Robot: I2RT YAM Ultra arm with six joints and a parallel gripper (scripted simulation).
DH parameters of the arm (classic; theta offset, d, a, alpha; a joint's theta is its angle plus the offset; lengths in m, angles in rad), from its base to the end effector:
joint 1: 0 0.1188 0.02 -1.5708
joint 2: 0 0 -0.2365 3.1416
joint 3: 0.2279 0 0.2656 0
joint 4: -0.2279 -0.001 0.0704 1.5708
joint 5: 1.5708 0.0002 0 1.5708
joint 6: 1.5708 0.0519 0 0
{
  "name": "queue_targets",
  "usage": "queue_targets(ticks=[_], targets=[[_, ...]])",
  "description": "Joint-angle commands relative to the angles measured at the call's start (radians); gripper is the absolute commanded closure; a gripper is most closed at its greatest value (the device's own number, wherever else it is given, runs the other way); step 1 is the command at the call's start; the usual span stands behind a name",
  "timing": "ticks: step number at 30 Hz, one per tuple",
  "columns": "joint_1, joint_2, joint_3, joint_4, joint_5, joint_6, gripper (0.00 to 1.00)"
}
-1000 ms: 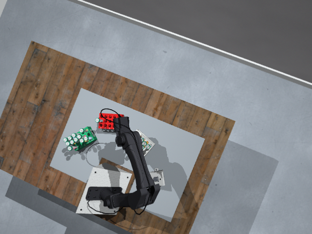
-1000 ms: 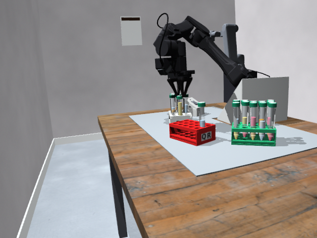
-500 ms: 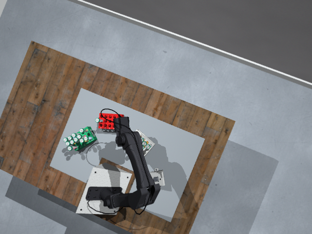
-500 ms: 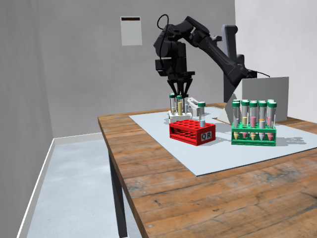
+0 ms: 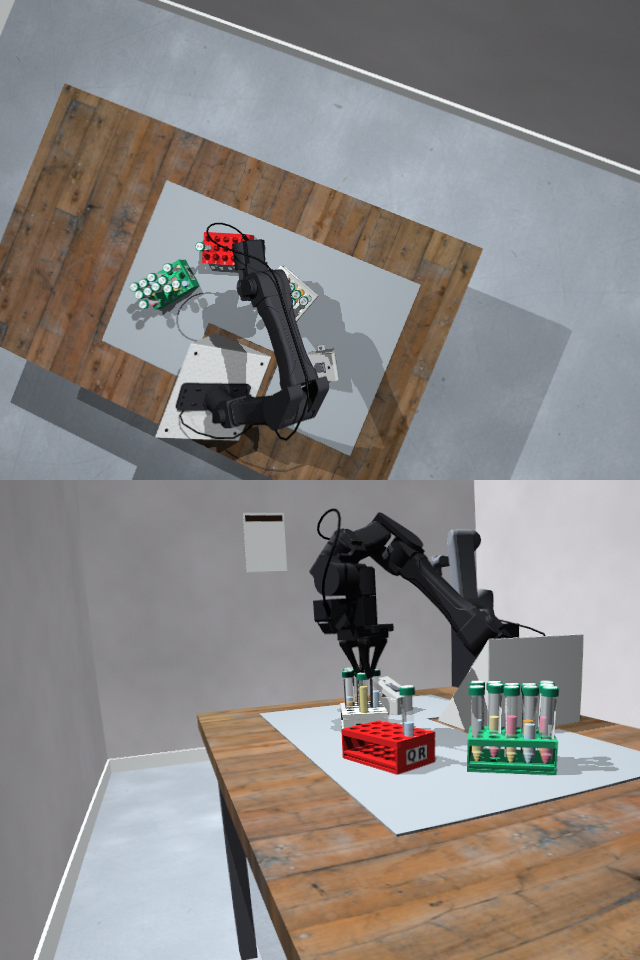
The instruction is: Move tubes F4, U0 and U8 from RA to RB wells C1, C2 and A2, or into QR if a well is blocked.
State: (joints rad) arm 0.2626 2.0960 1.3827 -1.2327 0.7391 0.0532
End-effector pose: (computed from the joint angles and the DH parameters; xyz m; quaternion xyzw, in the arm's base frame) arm 0.3308 0.0538 0.0984 0.1627 -0.9041 0.3778 0.1159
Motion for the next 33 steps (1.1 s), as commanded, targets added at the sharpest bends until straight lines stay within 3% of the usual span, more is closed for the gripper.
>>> queue_targets(ticks=[1, 15, 33], targets=[[0.008, -0.031, 0.007, 0.025, 0.011, -0.007, 1.0], [0.017, -0.033, 0.027, 0.02, 0.008, 0.001, 1.0], [0.053, -0.015, 0.072, -0.072, -0.018, 0.05, 1.0]])
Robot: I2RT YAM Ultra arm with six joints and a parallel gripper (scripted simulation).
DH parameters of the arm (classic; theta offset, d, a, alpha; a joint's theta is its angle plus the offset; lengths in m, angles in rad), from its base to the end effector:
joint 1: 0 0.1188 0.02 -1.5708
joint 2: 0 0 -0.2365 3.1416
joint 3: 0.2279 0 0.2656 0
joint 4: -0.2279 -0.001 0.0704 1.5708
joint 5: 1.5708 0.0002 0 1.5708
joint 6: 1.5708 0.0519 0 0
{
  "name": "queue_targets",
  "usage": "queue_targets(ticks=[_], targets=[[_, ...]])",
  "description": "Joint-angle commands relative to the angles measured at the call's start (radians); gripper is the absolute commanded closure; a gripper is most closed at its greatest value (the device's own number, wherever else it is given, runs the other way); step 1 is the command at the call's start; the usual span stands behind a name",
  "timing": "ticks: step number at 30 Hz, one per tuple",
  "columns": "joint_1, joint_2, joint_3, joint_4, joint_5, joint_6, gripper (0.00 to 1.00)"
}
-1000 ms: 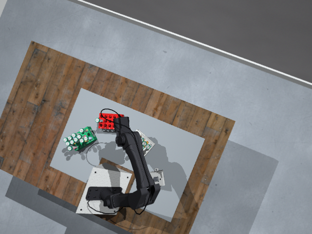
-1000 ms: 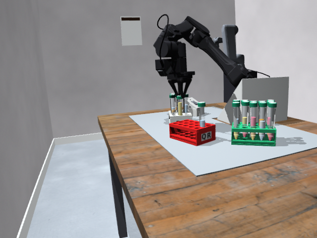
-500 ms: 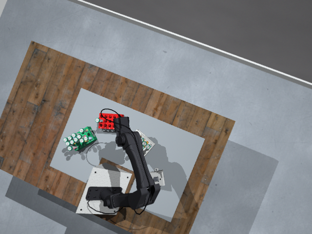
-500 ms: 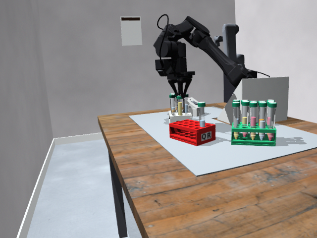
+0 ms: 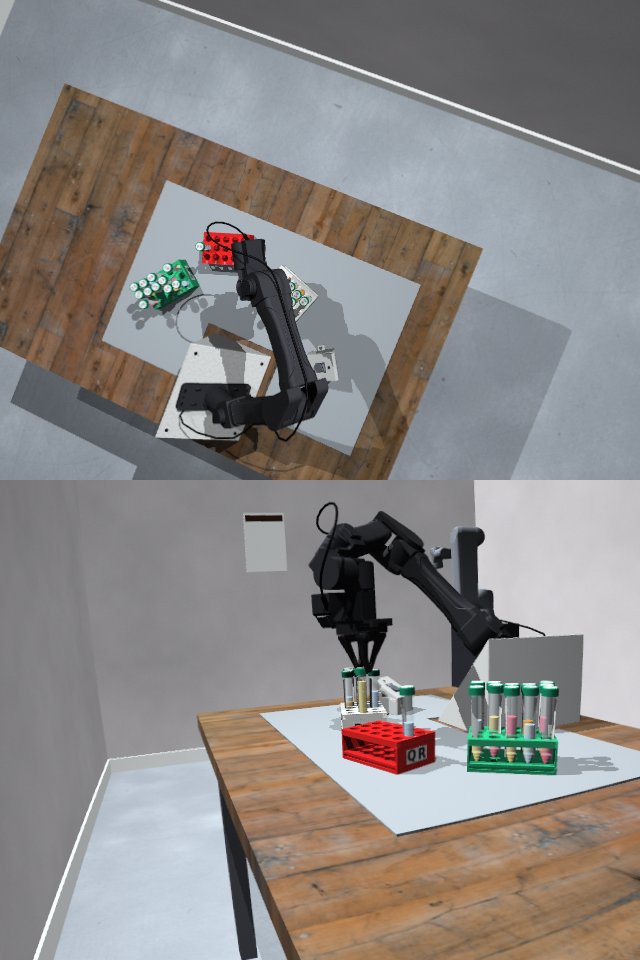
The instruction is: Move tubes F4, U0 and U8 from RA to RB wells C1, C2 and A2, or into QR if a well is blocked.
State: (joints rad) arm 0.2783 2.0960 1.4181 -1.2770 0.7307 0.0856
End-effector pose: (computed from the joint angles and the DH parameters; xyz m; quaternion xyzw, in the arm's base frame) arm 0.3330 0.0601 0.1069 0.1561 -0.9060 0.3772 0.1119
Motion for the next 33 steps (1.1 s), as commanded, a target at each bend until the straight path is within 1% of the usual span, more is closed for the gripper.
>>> queue_targets(ticks=[1, 19, 22, 24, 33], targets=[[0.04, -0.016, 0.039, -0.032, -0.012, 0.021, 1.0], [0.074, 0.014, 0.086, -0.102, -0.025, 0.063, 1.0], [0.079, 0.016, 0.097, -0.116, -0.027, 0.069, 1.0], [0.083, 0.003, 0.104, -0.124, -0.029, 0.073, 1.0], [0.095, 0.018, 0.129, -0.156, -0.033, 0.088, 1.0]])
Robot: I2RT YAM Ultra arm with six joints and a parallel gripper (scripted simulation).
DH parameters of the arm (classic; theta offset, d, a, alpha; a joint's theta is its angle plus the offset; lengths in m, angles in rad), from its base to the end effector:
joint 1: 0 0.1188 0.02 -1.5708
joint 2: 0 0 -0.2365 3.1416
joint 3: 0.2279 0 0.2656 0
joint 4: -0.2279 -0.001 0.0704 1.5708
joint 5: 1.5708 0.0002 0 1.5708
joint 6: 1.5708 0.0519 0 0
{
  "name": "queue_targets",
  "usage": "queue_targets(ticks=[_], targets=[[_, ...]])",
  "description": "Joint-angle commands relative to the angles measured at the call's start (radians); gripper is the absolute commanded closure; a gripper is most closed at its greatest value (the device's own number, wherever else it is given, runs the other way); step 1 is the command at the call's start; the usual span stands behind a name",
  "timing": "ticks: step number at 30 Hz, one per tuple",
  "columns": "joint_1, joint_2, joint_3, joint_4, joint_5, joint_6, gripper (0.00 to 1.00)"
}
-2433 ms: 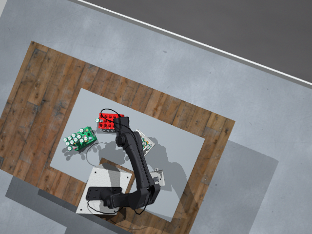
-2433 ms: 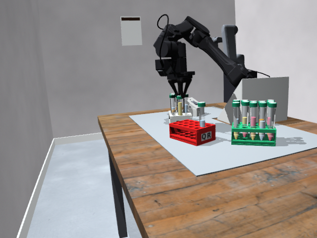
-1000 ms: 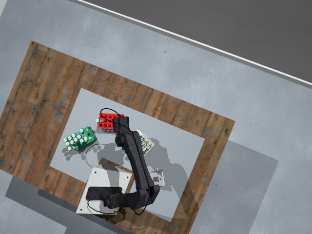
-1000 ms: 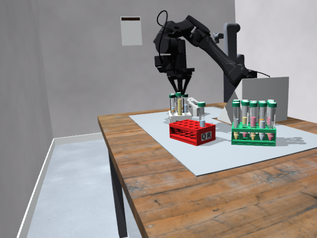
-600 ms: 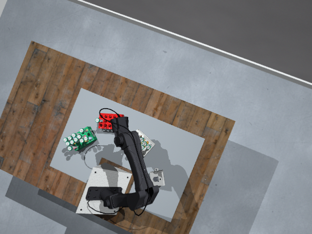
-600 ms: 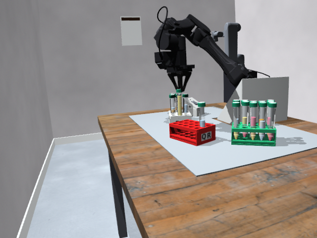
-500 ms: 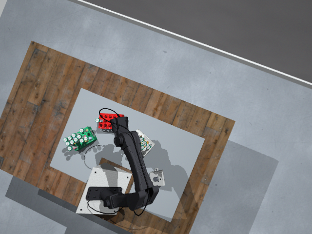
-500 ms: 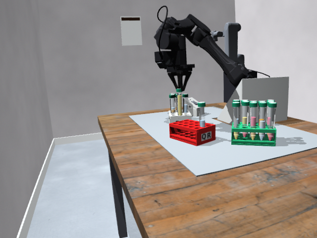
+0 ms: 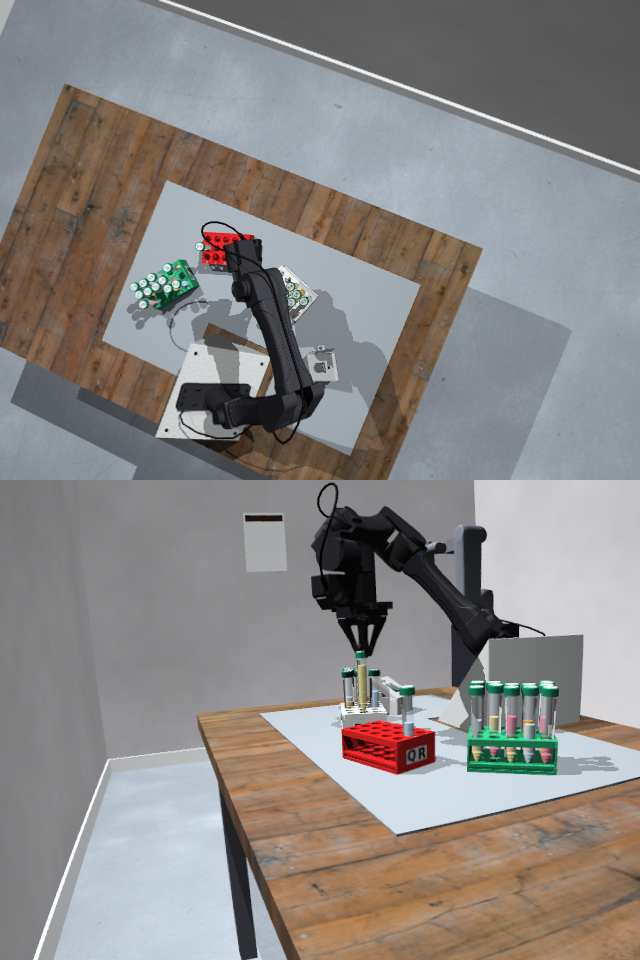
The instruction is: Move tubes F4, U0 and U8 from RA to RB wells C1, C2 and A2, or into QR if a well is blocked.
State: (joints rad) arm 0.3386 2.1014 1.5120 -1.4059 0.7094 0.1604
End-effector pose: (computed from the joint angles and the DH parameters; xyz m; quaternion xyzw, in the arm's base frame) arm 0.3342 0.0829 0.1289 0.1544 -0.9066 0.3778 0.1076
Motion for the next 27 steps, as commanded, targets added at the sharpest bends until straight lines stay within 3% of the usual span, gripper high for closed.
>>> queue_targets(ticks=[1, 27], targets=[[0.037, 0.015, 0.038, -0.032, -0.013, 0.016, 1.0], [0.077, 0.012, 0.127, -0.134, -0.031, 0.063, 1.0]])
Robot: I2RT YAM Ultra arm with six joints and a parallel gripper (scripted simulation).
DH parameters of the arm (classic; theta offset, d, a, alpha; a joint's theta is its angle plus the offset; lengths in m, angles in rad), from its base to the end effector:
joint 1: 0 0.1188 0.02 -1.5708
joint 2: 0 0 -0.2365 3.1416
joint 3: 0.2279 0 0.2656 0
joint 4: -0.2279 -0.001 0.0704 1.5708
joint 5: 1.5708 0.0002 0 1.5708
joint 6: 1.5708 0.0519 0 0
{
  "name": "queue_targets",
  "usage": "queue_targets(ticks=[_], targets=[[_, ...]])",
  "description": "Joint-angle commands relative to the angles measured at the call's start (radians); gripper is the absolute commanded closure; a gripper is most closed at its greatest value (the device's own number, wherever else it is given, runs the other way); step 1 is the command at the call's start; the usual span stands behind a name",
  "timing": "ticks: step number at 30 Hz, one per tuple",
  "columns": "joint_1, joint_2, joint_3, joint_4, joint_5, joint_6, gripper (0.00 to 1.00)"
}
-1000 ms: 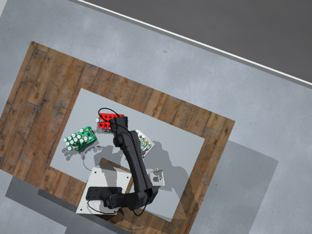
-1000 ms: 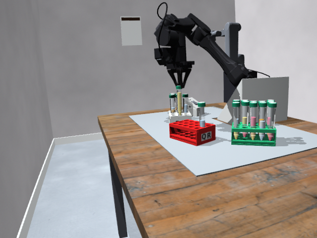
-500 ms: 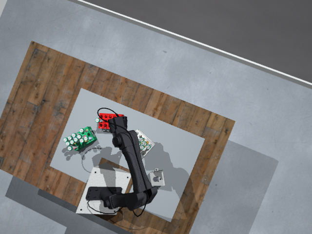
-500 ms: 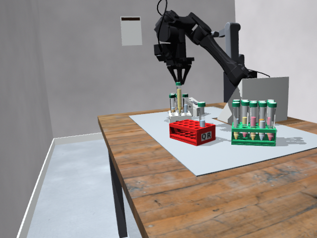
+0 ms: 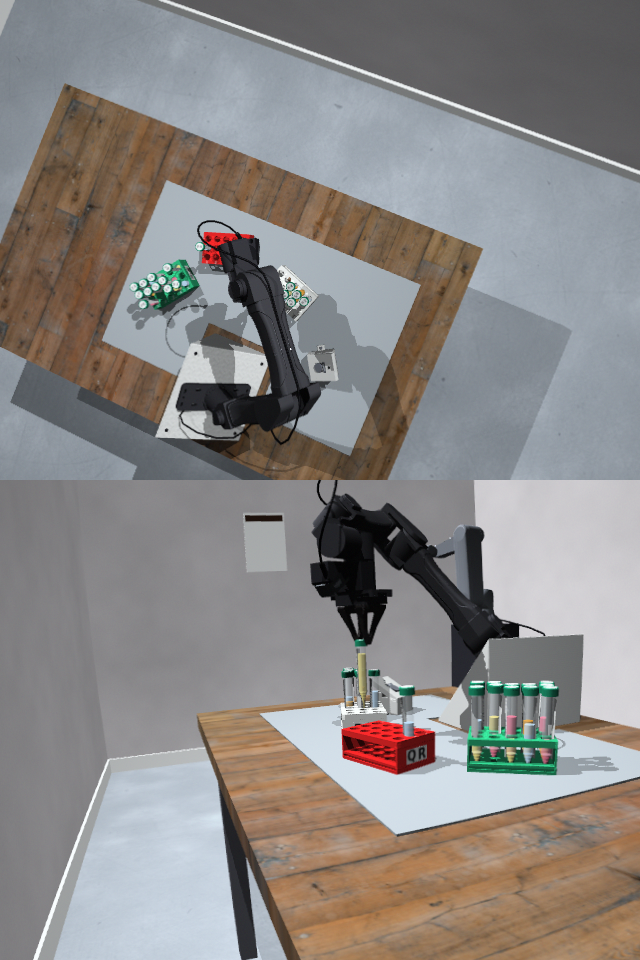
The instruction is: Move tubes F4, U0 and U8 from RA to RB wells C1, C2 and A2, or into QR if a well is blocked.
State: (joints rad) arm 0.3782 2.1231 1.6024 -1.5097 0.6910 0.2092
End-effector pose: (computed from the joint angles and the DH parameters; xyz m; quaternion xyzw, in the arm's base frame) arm 0.3364 0.0991 0.1446 0.1542 -0.9064 0.3777 0.1097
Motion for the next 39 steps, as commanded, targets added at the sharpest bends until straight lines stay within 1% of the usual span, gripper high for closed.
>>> queue_targets(ticks=[1, 3, 5, 7, 11, 22, 24, 39], targets=[[0.039, -0.029, 0.029, -0.028, -0.013, 0.016, 1.0], [0.042, -0.034, -0.024, -0.026, -0.014, 0.022, 1.0], [0.047, -0.042, -0.039, -0.022, -0.017, 0.027, 1.0], [0.047, -0.042, -0.039, -0.022, -0.017, 0.027, 1.0], [0.058, -0.057, -0.069, 0.009, -0.023, 0.04, 1.0], [0.091, -0.092, -0.143, 0.024, -0.039, 0.078, 1.0], [0.091, -0.092, -0.143, 0.024, -0.039, 0.078, 1.0], [0.143, -0.133, -0.236, 0.042, -0.065, 0.134, 1.0]])
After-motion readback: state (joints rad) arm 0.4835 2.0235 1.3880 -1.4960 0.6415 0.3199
